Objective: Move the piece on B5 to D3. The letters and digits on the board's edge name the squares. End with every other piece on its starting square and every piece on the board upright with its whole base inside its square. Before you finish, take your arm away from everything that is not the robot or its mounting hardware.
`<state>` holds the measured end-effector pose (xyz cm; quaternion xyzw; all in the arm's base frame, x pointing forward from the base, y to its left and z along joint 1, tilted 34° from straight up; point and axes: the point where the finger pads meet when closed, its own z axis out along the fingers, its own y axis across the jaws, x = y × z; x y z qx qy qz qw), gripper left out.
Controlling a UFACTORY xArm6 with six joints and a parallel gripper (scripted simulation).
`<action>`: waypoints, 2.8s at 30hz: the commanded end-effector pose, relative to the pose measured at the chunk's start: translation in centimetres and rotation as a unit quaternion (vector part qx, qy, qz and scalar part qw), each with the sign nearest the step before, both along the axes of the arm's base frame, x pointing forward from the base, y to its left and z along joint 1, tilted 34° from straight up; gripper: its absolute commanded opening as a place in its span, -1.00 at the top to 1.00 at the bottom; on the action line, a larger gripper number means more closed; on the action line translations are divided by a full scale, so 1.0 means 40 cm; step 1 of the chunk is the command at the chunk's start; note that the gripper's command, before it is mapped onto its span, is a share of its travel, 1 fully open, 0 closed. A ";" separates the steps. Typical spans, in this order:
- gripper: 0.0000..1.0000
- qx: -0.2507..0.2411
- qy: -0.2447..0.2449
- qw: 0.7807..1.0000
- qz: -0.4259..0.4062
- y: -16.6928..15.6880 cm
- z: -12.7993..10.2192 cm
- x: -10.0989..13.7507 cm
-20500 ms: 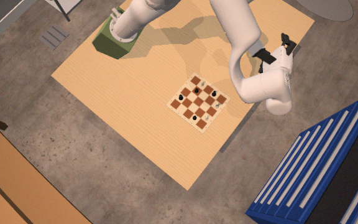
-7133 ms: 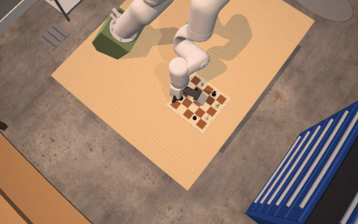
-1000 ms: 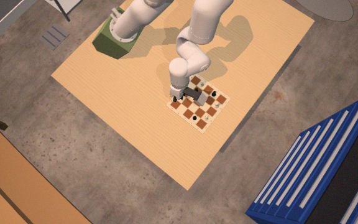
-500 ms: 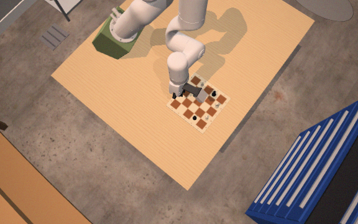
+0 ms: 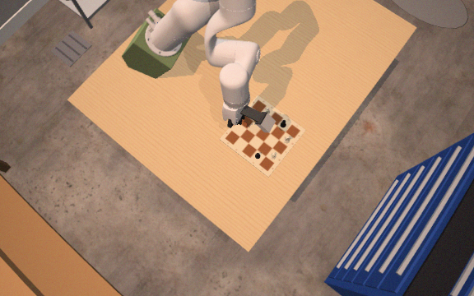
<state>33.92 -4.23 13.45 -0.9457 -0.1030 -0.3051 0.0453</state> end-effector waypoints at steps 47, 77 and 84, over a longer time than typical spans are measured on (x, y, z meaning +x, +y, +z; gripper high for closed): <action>1.00 0.052 0.029 0.995 -0.077 0.181 0.149 0.135; 1.00 0.052 0.029 0.995 -0.077 0.211 -0.011 0.240; 1.00 0.052 0.029 0.995 -0.077 0.215 -0.030 0.253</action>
